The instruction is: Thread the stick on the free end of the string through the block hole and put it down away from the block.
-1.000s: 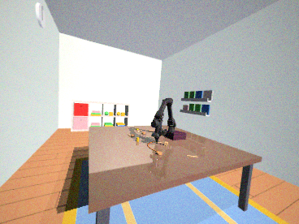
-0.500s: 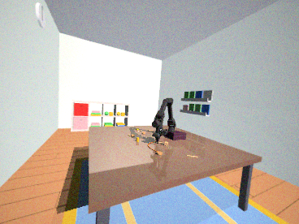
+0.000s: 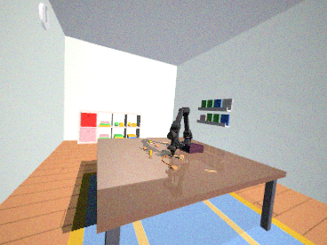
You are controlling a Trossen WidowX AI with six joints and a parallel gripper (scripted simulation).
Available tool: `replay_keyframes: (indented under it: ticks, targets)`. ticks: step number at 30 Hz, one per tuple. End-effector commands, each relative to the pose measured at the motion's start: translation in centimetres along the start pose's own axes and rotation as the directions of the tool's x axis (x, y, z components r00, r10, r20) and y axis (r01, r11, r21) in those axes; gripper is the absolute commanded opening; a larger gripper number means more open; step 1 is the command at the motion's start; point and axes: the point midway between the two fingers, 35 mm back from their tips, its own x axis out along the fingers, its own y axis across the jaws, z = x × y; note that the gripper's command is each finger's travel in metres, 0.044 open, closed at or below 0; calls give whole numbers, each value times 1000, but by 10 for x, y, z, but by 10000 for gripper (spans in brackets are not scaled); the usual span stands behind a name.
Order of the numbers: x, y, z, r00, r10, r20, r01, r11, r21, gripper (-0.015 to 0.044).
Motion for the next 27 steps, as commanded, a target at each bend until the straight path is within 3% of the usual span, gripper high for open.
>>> replay_keyframes:
  ticks: [1, 27]
  targets:
    - [0, 0, 6, 1000, -2, 2, 2, 1000, 2, 0]
    - [-2, 0, 40, 1000, -2, 2, 2, 1000, 2, 0]
